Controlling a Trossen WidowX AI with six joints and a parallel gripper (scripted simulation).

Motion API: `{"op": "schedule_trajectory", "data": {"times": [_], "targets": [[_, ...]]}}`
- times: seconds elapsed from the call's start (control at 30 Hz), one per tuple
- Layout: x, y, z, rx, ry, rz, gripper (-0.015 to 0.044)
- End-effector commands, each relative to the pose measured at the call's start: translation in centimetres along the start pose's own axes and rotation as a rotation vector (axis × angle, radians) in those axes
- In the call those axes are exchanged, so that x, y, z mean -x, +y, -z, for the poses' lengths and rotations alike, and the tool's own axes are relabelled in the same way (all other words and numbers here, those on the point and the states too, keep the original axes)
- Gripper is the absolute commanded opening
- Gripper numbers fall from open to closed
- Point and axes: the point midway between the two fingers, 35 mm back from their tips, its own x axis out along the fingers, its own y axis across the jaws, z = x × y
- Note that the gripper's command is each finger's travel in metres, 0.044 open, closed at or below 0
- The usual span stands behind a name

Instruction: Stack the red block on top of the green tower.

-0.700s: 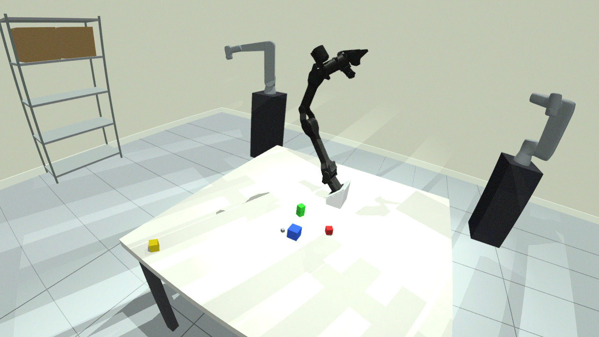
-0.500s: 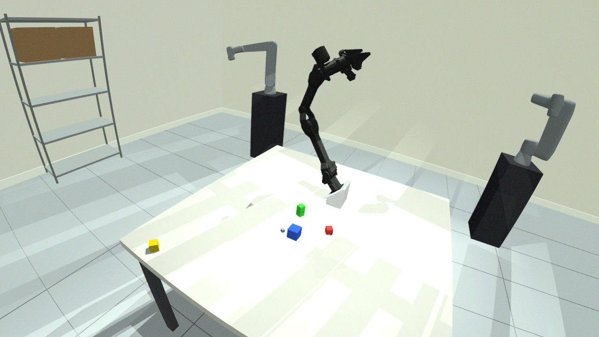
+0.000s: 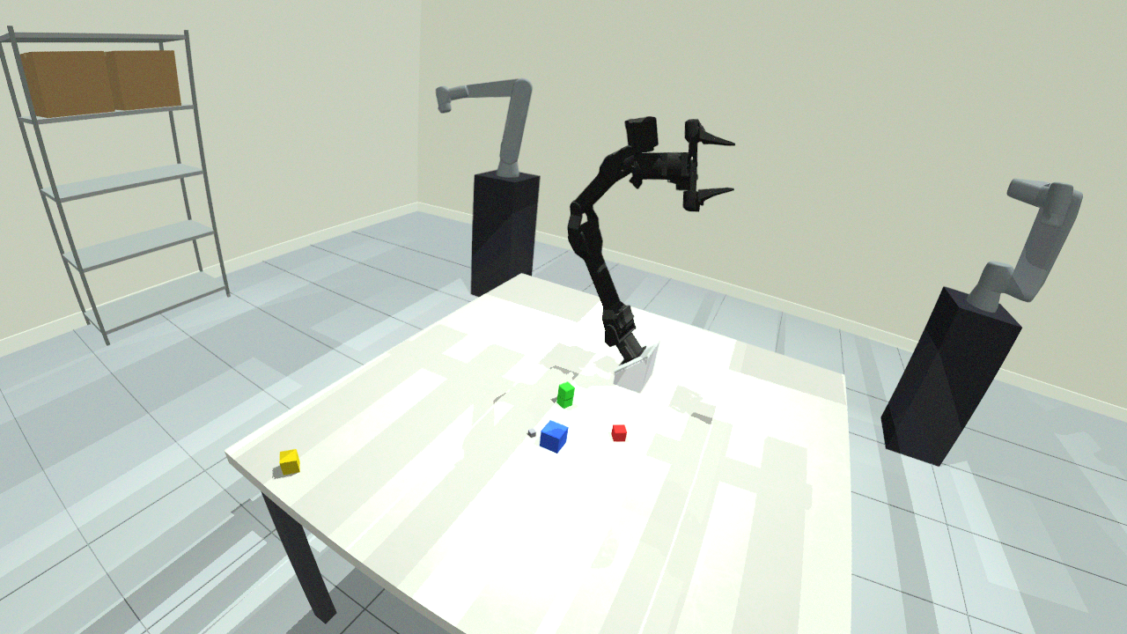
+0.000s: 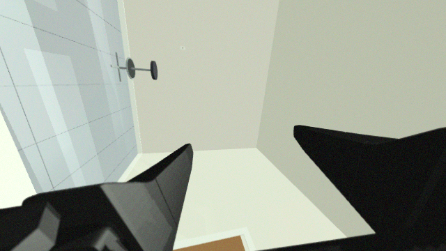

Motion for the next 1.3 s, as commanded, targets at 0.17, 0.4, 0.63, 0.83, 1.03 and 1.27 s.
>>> {"op": "schedule_trajectory", "data": {"times": [0.17, 0.4, 0.63, 0.83, 1.03, 1.27], "targets": [[-1.4, 12.9, 5.1, -0.604, 0.224, -0.323, 0.0440], [-0.2, 23.0, 7.3, -1.027, 0.479, -0.528, 0.0440], [2.8, 32.3, 7.8, -1.393, 0.803, -0.691, 0.0440], [6.3, 39.3, 7.0, -1.641, 1.132, -0.793, 0.0440], [10.5, 45.2, 5.2, -1.810, 1.503, -0.855, 0.0440], [15.8, 50.3, 2.2, -1.882, 1.968, -0.867, 0.0440]]}}
